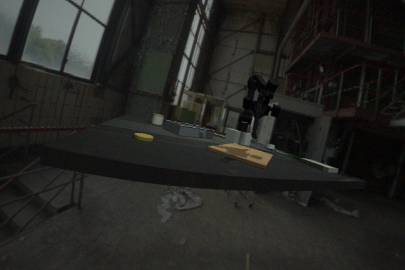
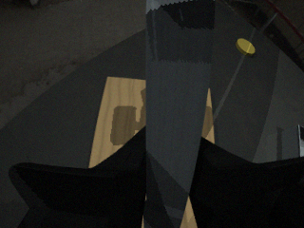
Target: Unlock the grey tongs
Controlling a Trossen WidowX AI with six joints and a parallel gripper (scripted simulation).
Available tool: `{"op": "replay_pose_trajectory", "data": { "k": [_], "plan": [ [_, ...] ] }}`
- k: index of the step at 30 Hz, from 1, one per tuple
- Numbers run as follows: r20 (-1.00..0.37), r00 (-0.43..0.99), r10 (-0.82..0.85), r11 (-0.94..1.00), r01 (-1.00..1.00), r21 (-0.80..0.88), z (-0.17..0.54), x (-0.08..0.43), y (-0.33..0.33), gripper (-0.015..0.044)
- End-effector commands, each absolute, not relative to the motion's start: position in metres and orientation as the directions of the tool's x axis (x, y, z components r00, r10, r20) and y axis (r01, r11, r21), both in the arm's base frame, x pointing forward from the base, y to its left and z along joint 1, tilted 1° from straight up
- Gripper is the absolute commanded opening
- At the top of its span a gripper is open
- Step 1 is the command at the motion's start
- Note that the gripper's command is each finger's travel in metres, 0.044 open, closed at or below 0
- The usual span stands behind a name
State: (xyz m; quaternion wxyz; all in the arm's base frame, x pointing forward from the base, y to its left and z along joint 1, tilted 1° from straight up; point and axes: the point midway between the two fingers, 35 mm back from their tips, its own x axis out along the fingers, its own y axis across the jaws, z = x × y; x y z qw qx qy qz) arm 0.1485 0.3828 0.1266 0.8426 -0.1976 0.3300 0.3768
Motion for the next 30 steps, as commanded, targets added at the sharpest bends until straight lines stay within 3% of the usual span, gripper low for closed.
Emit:
{"op": "replay_pose_trajectory", "data": {
  "k": [1,19,30],
  "plan": [
    [-0.626,0.542,0.56,0.646,-0.759,-0.079,0.142,0.146,0.38,-0.015],
    [-0.335,0.659,0.673,0.695,-0.719,-0.018,0.177,0.133,0.348,-0.015],
    [-0.324,0.662,0.675,0.697,-0.717,-0.014,0.179,0.132,0.346,-0.015]
  ]
}}
